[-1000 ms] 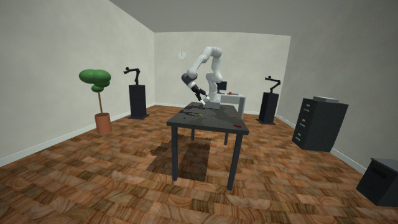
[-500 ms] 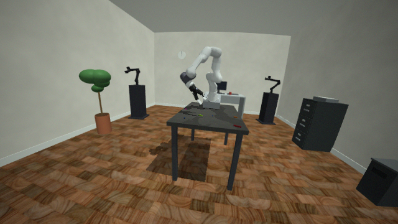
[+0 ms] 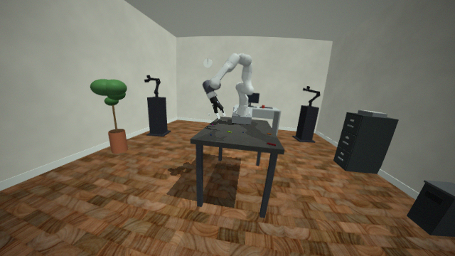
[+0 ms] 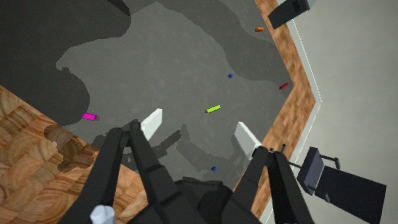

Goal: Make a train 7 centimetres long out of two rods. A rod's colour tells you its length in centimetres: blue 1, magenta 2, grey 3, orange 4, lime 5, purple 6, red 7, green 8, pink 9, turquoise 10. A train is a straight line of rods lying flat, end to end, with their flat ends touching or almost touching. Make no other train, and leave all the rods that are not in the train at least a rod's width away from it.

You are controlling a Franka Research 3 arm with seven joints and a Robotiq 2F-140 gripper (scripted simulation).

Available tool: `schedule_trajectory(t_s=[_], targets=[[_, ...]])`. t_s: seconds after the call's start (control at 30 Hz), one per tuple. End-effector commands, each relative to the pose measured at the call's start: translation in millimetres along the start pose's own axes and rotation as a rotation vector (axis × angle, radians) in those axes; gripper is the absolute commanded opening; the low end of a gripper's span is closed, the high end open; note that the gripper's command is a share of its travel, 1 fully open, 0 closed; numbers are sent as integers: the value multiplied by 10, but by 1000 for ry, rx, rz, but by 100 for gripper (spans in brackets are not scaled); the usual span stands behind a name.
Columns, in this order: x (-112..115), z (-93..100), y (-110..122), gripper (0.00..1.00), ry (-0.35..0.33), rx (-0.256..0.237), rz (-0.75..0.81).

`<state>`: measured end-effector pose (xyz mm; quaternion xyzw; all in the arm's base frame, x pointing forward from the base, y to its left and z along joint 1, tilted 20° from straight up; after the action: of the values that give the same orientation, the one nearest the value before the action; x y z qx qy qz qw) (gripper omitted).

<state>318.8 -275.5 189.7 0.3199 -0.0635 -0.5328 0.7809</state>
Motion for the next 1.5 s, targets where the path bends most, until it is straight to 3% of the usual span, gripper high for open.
schedule_trajectory(t_s=[0.0, 0.3, 0.37, 0.4, 0.87, 1.0, 1.47], targets=[[272, 104, -269, 100, -78, -52, 47], [689, 320, -781, 100, -193, -143, 70], [689, 320, -781, 100, -193, -143, 70], [809, 374, -921, 100, -226, -167, 76], [1413, 656, -1662, 100, -392, -297, 107], [1514, 706, -1798, 100, -420, -322, 112], [1518, 708, -1804, 100, -421, -323, 112]])
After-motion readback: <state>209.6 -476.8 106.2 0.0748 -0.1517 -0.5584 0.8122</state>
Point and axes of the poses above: the point where the finger pads meet when closed, its own z axis back along the fingers, its own y axis across the jaws, x = y × z, the point moved 5 cm from there along z, back along the fingers, and after that the axes turned 14 degrees about -z, right-handed, at the moved point
